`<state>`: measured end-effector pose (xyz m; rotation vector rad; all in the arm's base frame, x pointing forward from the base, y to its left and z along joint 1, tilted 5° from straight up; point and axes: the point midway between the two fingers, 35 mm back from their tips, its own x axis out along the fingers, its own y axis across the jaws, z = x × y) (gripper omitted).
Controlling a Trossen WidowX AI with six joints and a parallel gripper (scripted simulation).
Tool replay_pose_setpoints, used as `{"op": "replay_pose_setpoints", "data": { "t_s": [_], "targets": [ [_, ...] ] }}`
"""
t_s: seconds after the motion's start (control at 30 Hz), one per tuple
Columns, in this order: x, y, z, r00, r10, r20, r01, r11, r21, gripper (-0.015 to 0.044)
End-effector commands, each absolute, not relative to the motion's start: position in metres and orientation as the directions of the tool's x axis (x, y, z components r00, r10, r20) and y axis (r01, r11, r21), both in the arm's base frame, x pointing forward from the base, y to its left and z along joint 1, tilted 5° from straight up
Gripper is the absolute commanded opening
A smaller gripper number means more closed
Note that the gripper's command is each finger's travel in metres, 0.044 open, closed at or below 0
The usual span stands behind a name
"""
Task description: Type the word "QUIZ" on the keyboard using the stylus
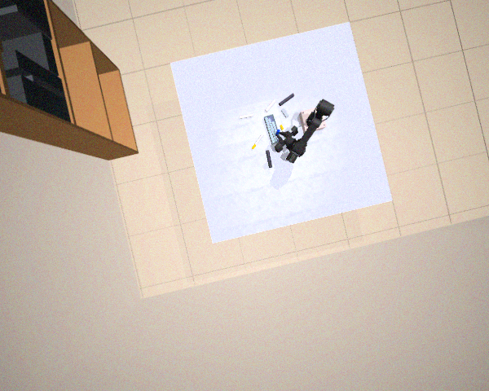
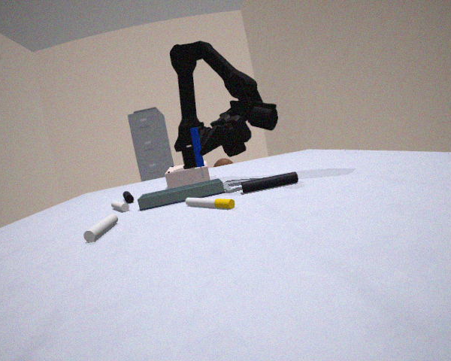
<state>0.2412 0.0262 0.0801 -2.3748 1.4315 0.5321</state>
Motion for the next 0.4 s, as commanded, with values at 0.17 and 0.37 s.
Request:
{"op": "replay_pose_setpoints", "data": {
  "t_s": [0.17, 0.37],
  "targets": [
    [0.241, 0.0264, 0.0882, 0.432, -0.771, -0.468, -0.89, -0.449, -0.083, 0.0081],
    [0.241, 0.0264, 0.0882, 0.432, -0.771, -0.468, -0.89, -0.449, -0.083, 0.0081]
  ]
}}
